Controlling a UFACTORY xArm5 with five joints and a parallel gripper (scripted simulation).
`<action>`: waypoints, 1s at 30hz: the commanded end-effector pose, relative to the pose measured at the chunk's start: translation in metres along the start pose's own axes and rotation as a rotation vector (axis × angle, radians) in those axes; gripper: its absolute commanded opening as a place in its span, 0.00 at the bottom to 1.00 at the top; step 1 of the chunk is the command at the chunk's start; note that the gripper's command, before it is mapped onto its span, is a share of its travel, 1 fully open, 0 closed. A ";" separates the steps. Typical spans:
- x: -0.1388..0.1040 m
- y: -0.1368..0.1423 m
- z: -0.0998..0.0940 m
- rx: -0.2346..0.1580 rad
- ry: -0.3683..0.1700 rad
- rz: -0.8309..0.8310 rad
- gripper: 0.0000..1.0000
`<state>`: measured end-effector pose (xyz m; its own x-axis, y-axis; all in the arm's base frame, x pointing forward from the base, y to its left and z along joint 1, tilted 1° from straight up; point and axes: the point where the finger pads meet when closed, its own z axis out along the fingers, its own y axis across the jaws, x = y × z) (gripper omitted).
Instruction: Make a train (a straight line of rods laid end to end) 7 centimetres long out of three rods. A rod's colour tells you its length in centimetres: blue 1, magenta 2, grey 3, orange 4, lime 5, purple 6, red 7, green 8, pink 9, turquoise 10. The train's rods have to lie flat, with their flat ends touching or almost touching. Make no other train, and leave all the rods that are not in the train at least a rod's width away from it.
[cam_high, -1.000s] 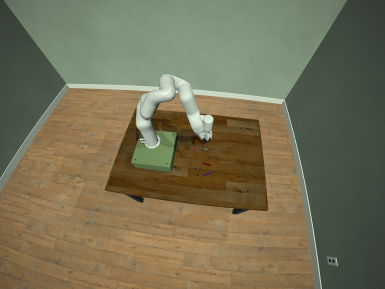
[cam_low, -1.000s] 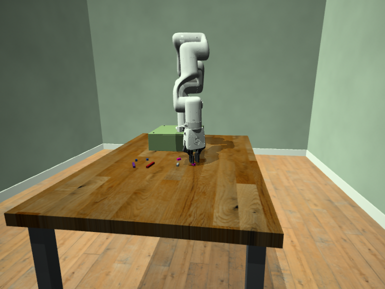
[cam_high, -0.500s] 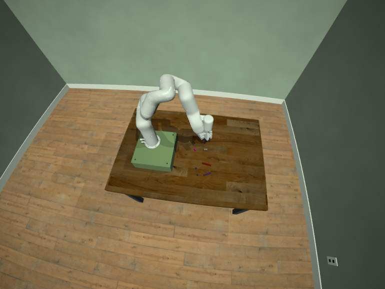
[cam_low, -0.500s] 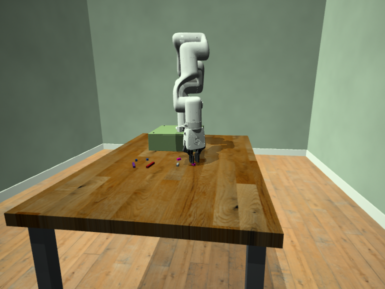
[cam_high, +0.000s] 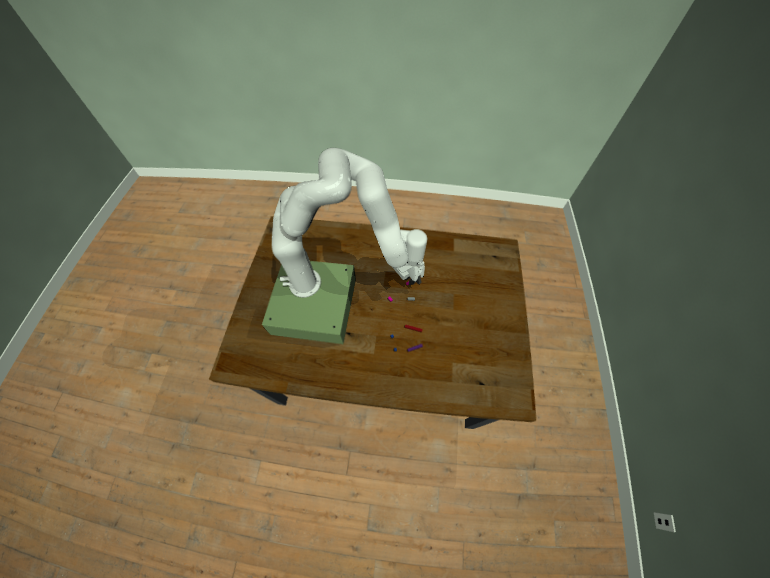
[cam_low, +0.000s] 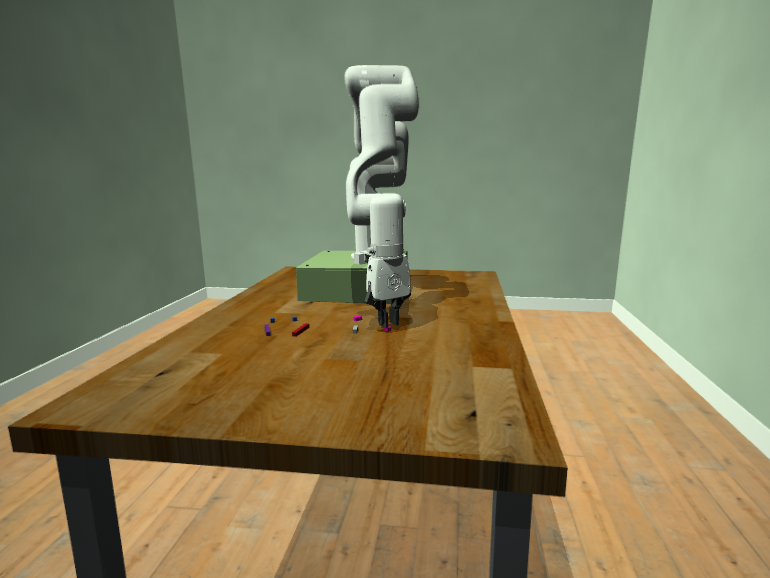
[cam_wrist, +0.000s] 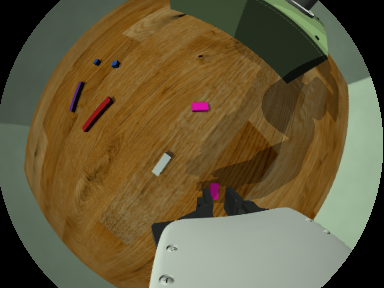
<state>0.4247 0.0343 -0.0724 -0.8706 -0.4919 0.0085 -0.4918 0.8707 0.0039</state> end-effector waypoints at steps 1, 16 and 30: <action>-0.001 -0.001 0.000 0.001 -0.003 0.000 0.24; -0.001 0.000 0.010 0.001 -0.003 0.000 0.24; -0.001 0.000 0.013 0.001 -0.003 0.000 0.24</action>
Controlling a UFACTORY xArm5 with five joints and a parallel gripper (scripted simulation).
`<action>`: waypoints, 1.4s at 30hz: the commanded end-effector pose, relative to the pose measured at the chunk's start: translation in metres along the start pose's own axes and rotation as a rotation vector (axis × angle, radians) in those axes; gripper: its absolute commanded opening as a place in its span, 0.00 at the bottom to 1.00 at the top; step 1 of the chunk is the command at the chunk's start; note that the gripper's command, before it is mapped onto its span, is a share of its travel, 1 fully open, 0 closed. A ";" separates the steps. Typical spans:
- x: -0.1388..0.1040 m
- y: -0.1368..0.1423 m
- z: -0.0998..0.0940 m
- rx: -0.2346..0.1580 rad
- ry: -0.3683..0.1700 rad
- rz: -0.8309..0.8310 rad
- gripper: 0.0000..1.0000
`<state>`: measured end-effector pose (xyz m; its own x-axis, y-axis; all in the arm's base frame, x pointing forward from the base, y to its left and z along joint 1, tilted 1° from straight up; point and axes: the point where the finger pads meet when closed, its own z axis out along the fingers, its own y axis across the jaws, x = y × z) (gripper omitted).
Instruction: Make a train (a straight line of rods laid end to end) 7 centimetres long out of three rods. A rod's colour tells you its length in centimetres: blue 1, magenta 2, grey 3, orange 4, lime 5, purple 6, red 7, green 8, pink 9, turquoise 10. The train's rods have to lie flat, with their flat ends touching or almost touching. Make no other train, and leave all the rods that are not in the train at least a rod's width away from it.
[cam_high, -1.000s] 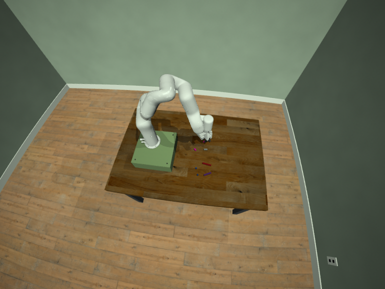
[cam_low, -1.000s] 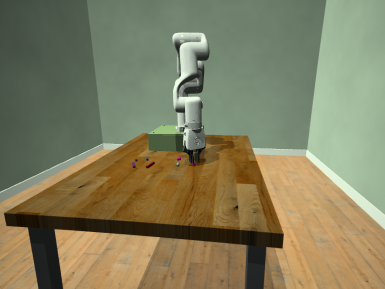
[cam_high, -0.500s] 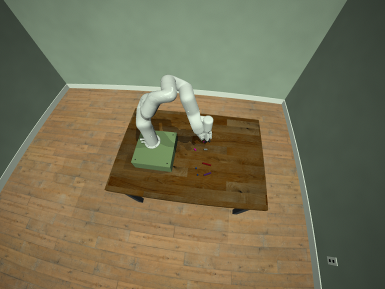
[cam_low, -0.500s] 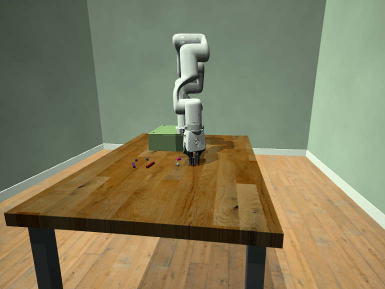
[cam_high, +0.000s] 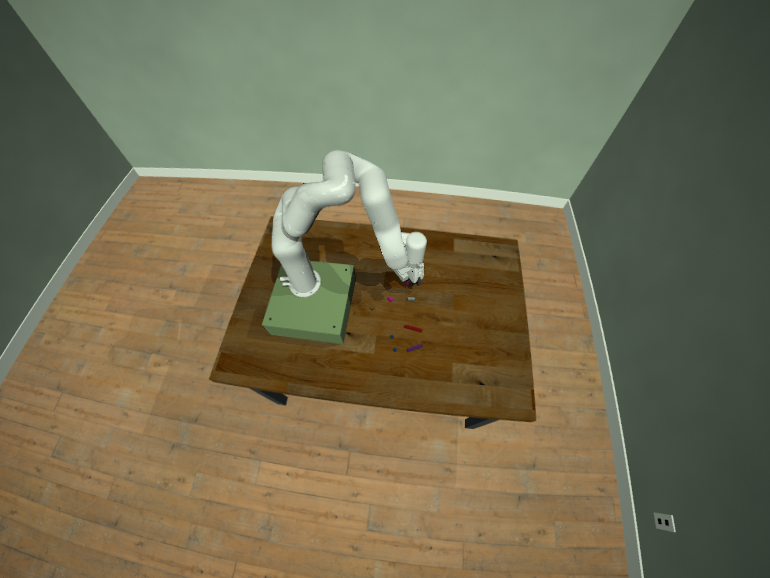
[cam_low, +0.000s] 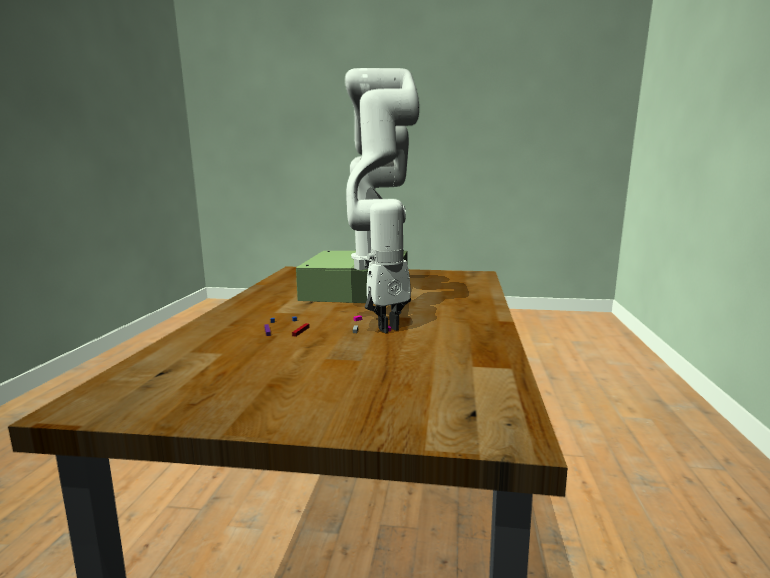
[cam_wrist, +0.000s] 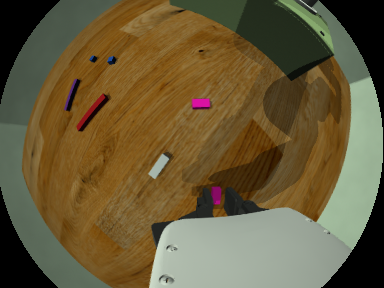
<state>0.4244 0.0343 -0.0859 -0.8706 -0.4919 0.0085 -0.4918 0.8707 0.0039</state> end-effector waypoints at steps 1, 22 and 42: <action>-0.001 -0.001 -0.001 0.001 -0.003 0.000 0.24; -0.001 -0.001 -0.001 0.001 -0.003 0.000 0.24; -0.001 -0.001 -0.001 0.001 -0.003 0.000 0.04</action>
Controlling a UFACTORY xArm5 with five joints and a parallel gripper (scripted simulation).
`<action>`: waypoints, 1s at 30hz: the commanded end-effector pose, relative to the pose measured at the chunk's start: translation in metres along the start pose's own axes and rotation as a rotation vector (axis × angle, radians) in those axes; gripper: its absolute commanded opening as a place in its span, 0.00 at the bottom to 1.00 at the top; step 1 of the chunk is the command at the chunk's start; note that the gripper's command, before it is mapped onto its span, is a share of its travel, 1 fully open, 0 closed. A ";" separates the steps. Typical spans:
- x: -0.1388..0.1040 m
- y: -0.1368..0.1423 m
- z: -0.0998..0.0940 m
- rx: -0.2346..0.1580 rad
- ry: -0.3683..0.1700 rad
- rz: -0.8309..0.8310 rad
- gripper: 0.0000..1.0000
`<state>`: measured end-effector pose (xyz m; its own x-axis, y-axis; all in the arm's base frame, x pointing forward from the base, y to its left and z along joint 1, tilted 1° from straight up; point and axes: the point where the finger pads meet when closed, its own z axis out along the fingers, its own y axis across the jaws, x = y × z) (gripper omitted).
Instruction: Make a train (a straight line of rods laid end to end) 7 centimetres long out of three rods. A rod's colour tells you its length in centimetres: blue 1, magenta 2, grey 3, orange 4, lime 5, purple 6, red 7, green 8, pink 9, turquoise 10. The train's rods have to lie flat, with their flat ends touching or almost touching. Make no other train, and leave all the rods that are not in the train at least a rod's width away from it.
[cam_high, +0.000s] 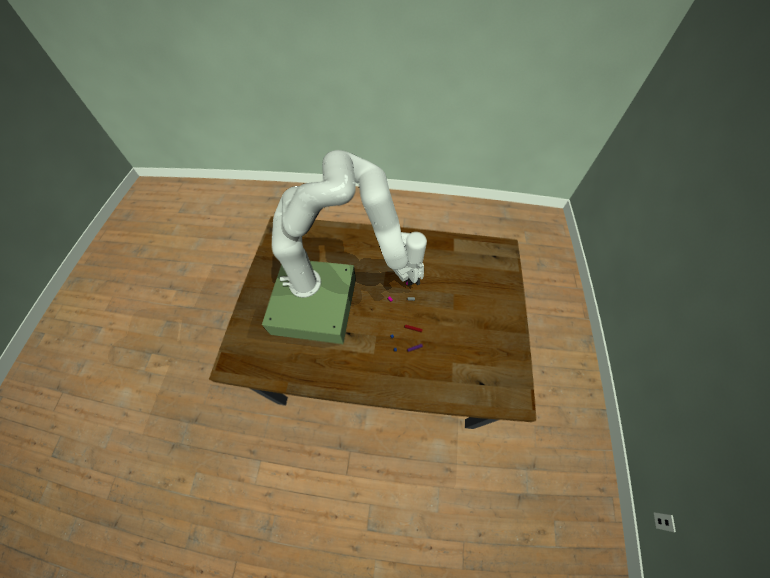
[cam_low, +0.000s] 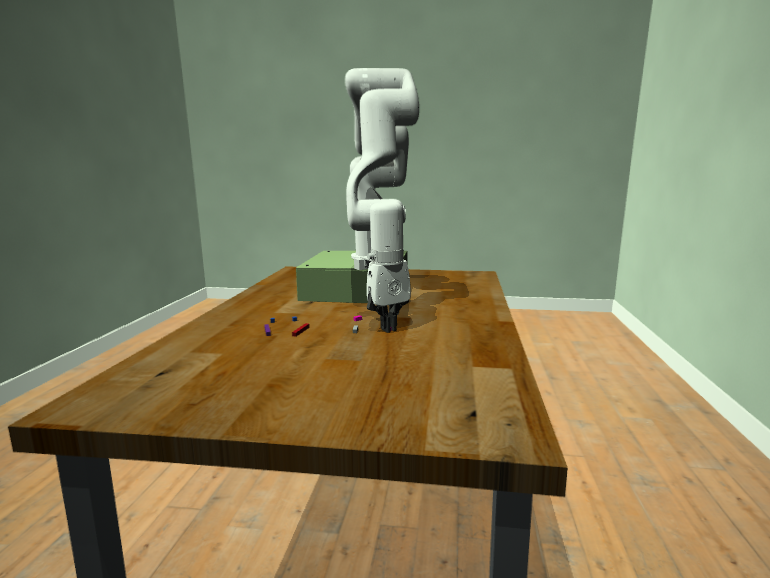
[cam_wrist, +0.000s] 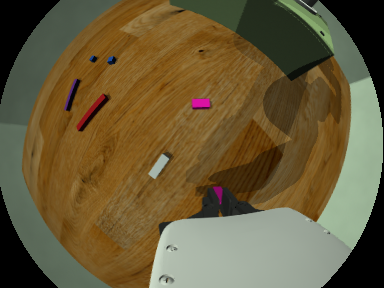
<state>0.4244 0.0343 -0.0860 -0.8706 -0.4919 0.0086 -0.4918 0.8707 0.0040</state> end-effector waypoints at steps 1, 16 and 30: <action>-0.001 -0.001 -0.001 0.001 -0.003 0.000 0.04; -0.001 -0.001 -0.001 0.001 -0.003 0.000 0.04; -0.001 0.000 -0.015 0.001 -0.003 0.000 0.04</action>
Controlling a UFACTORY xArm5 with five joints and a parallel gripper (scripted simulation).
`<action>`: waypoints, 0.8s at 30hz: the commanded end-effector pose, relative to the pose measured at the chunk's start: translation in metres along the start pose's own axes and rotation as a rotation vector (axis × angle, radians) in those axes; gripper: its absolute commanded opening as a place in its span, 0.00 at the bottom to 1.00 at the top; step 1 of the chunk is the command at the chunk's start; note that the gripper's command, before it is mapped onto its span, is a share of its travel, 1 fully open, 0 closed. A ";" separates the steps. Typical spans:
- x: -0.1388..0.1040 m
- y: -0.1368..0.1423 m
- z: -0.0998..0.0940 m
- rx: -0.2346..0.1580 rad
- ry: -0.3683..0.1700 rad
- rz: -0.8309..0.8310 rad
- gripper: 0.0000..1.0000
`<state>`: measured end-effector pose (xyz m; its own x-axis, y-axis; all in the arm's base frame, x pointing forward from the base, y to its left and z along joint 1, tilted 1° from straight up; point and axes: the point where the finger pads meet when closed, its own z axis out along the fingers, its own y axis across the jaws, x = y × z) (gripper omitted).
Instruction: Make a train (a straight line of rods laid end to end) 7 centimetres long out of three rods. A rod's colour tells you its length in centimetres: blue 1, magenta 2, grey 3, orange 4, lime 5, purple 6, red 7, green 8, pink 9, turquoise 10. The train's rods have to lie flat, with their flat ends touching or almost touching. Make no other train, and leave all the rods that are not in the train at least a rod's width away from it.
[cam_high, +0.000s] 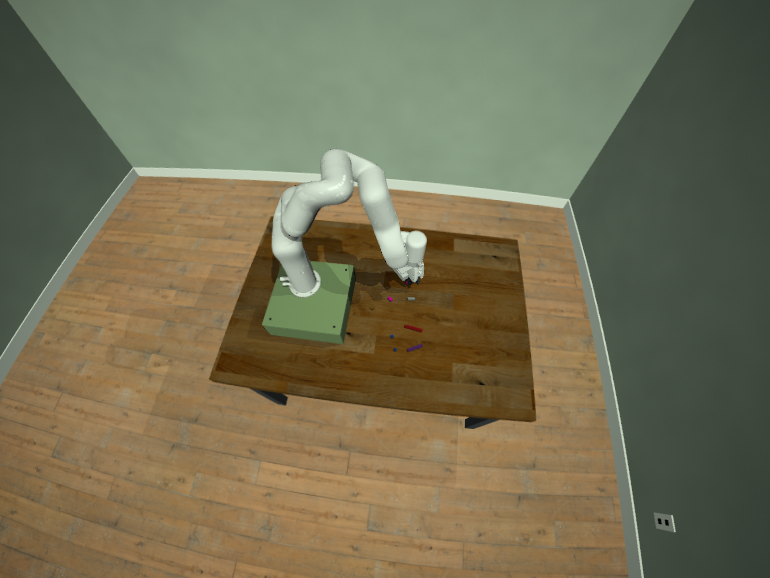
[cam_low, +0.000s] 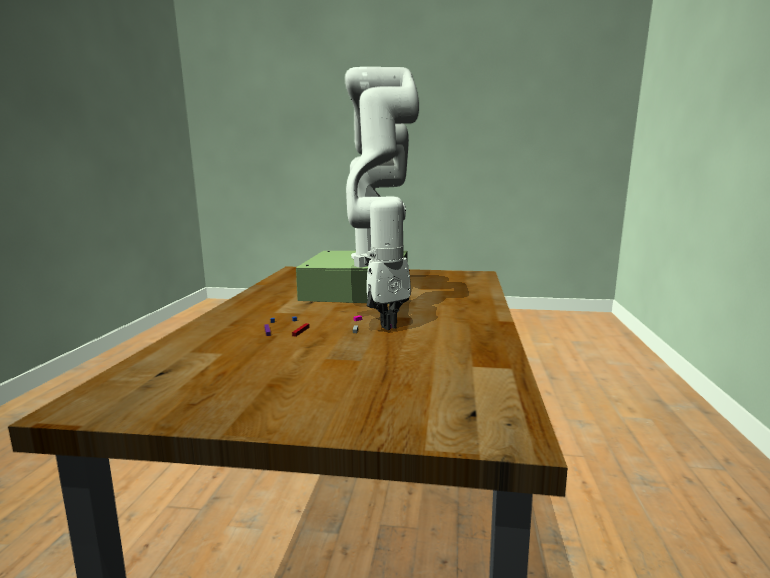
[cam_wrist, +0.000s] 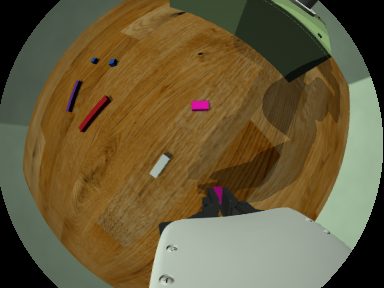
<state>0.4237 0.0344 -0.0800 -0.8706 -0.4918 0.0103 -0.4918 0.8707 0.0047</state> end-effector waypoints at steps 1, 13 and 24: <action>-0.002 -0.001 -0.015 0.002 -0.005 0.000 0.04; -0.002 0.000 -0.083 0.002 -0.005 0.000 0.04; -0.002 0.001 -0.094 0.002 -0.005 0.000 0.04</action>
<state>0.4244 0.0358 0.0126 -0.8706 -0.4918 0.0102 -0.4918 0.8707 0.0047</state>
